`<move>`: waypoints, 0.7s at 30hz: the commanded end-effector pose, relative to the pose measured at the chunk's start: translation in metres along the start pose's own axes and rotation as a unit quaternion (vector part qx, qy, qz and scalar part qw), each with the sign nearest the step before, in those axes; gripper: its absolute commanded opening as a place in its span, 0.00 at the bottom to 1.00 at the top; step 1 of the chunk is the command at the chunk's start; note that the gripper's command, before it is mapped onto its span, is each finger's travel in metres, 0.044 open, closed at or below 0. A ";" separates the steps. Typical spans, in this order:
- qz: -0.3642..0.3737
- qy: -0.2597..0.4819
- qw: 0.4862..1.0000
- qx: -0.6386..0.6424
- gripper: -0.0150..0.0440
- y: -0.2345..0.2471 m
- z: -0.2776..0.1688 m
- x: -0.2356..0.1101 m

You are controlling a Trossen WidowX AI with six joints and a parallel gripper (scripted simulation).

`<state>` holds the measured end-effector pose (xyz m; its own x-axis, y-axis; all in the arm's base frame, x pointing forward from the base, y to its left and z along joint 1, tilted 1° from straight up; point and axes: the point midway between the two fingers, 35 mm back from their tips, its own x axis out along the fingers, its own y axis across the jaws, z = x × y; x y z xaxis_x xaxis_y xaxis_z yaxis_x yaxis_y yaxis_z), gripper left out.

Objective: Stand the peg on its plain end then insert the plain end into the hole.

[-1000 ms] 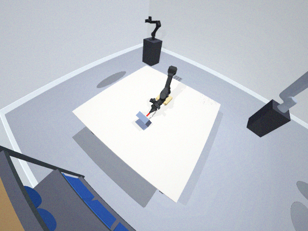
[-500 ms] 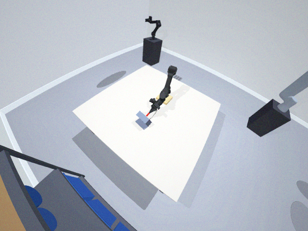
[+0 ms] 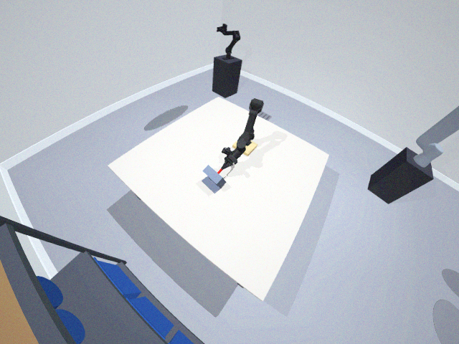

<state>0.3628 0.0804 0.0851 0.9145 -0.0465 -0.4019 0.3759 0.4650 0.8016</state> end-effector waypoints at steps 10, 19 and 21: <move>-0.001 0.002 1.000 -0.004 0.25 -0.001 -0.001 0.009; -0.001 0.002 1.000 -0.004 0.25 -0.001 -0.001 0.015; -0.001 0.002 1.000 -0.004 0.25 -0.001 -0.001 0.016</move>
<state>0.3747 0.0796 0.0798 0.9148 -0.0468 -0.4012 0.3754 0.4652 0.8017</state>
